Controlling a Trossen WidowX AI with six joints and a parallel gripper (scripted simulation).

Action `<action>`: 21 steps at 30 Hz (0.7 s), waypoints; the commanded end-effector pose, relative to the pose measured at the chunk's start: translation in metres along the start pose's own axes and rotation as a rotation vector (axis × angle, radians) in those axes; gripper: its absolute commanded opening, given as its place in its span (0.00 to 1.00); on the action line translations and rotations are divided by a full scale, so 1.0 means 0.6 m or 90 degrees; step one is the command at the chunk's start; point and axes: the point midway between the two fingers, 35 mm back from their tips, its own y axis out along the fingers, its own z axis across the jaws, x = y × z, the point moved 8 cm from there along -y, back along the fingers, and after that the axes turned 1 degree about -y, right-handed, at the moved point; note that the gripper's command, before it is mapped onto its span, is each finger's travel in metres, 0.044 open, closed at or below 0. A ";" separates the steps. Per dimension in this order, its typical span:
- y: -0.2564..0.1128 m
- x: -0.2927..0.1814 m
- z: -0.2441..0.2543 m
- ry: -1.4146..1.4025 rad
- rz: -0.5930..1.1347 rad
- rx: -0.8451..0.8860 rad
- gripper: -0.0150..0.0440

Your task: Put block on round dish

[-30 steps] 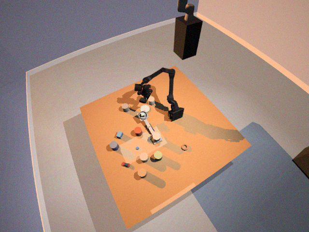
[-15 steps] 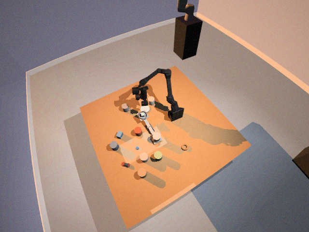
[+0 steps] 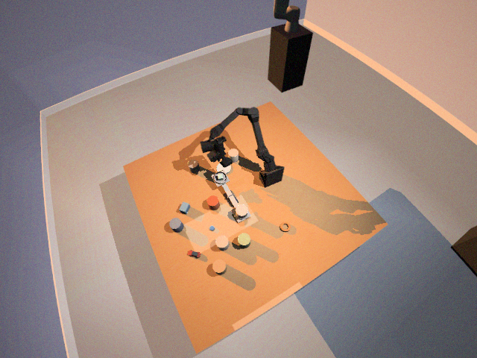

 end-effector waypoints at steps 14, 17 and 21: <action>-0.012 0.055 0.053 -0.355 0.021 -0.008 0.69; -0.014 0.064 0.064 -0.419 0.025 -0.010 0.69; -0.017 0.075 0.080 -0.505 0.032 -0.012 0.69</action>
